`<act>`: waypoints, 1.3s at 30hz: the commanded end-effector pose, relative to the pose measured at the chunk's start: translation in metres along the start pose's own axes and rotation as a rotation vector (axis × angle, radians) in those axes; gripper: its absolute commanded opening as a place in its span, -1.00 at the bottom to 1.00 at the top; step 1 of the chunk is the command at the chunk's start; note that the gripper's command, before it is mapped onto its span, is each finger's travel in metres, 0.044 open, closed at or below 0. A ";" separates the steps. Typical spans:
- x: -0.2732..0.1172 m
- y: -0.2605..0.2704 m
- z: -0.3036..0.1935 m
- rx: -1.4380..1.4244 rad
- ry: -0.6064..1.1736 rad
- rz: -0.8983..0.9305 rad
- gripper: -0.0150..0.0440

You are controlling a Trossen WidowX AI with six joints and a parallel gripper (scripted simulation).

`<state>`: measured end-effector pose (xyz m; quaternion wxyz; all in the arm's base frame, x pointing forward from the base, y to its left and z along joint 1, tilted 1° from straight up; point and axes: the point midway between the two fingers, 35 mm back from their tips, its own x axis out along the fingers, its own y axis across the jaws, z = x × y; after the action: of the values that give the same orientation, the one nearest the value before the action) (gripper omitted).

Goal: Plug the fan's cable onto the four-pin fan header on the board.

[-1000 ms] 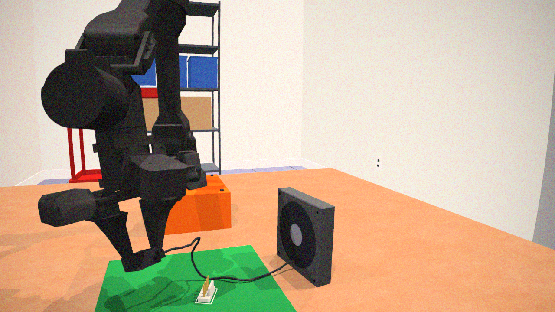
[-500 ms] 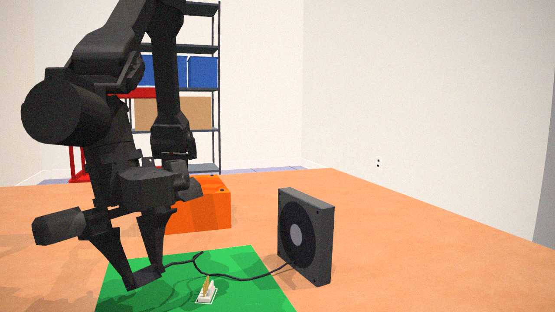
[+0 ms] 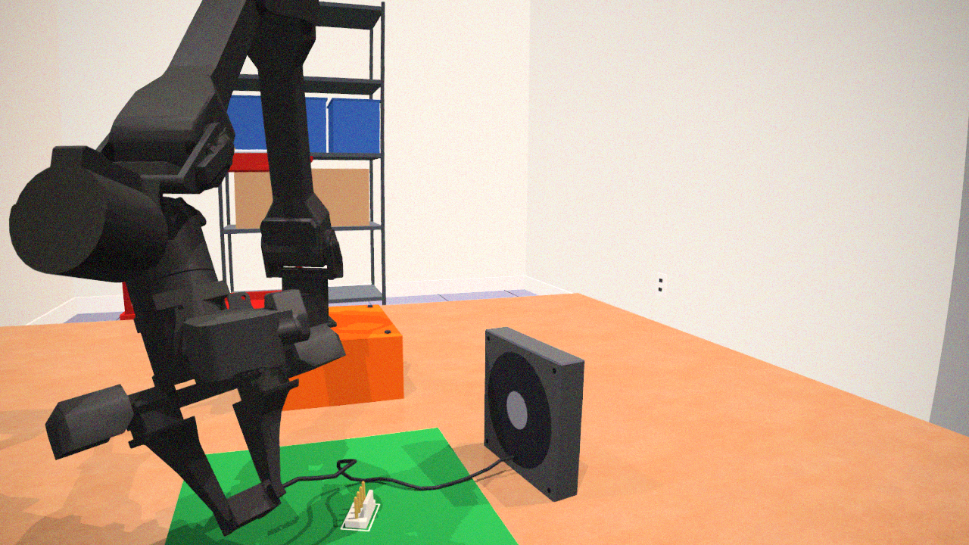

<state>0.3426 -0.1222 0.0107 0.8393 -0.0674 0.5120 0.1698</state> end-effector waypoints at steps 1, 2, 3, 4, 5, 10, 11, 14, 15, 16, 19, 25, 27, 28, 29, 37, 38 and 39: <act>0.004 -0.001 -0.003 0.016 -0.038 0.010 -0.49; 0.004 -0.001 -0.003 0.017 -0.047 0.011 -0.49; 0.005 -0.002 -0.003 0.019 -0.057 0.012 -0.49; 0.005 -0.002 -0.003 0.020 -0.066 0.012 -0.49; 0.006 -0.003 -0.003 0.022 -0.075 0.013 -0.49; 0.008 -0.005 -0.004 0.028 -0.121 0.016 -0.49; 0.008 -0.005 -0.004 0.029 -0.130 0.017 -0.49; 0.009 -0.006 -0.005 0.032 -0.158 0.019 -0.49; 0.009 -0.007 -0.005 0.033 -0.167 0.019 -0.49; 0.010 -0.007 -0.005 0.033 -0.176 0.020 -0.49; 0.010 -0.008 -0.006 0.036 -0.203 0.022 -0.49; 0.011 -0.010 -0.007 0.038 -0.257 0.025 -0.49; 0.011 -0.010 -0.008 0.039 -0.275 0.026 -0.49; 0.011 -0.010 -0.008 0.039 -0.284 0.026 -0.49; 0.011 -0.010 -0.008 0.039 -0.293 0.027 -0.49; 0.010 -0.011 -0.011 0.038 -0.363 0.030 -0.49; 0.010 -0.012 -0.011 0.037 -0.372 0.031 -0.49; 0.009 -0.012 -0.011 0.037 -0.381 0.031 -0.49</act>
<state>0.3440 -0.1344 -0.0016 0.9151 -0.0185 0.3600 0.1808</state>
